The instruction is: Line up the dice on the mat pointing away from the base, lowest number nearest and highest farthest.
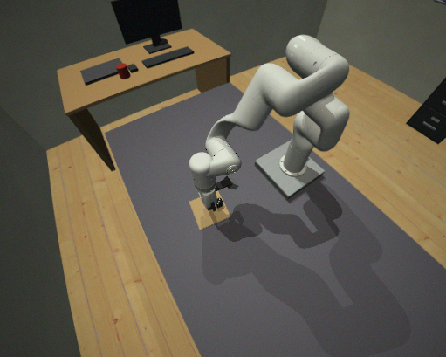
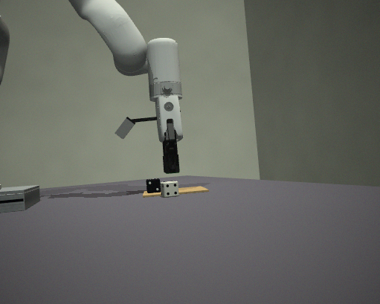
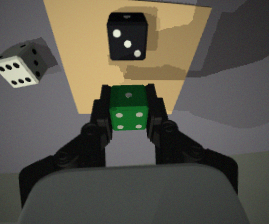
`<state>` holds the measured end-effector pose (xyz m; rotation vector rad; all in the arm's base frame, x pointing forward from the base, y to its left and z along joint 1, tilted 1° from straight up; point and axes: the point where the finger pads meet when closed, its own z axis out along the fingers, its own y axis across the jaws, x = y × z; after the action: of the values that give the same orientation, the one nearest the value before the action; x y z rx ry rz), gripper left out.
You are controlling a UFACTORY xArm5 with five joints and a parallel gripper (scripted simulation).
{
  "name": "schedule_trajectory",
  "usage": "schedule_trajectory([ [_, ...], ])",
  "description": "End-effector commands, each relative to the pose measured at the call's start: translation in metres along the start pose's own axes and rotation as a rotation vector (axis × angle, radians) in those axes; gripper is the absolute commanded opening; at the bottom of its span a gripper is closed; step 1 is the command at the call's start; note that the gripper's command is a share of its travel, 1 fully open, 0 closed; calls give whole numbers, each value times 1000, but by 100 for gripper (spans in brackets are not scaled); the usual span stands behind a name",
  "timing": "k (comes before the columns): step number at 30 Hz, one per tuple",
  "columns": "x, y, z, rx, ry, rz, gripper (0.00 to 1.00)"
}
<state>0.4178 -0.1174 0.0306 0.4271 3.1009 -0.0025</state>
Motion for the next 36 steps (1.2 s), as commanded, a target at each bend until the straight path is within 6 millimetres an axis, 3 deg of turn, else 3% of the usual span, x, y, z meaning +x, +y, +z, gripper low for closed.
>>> schedule_trajectory([
  [1, -2, 0, 22, 0, -3, 0, 27],
  [8, -2, 0, 34, 0, -3, 0, 27],
  [36, -2, 0, 34, 0, -3, 0, 27],
])
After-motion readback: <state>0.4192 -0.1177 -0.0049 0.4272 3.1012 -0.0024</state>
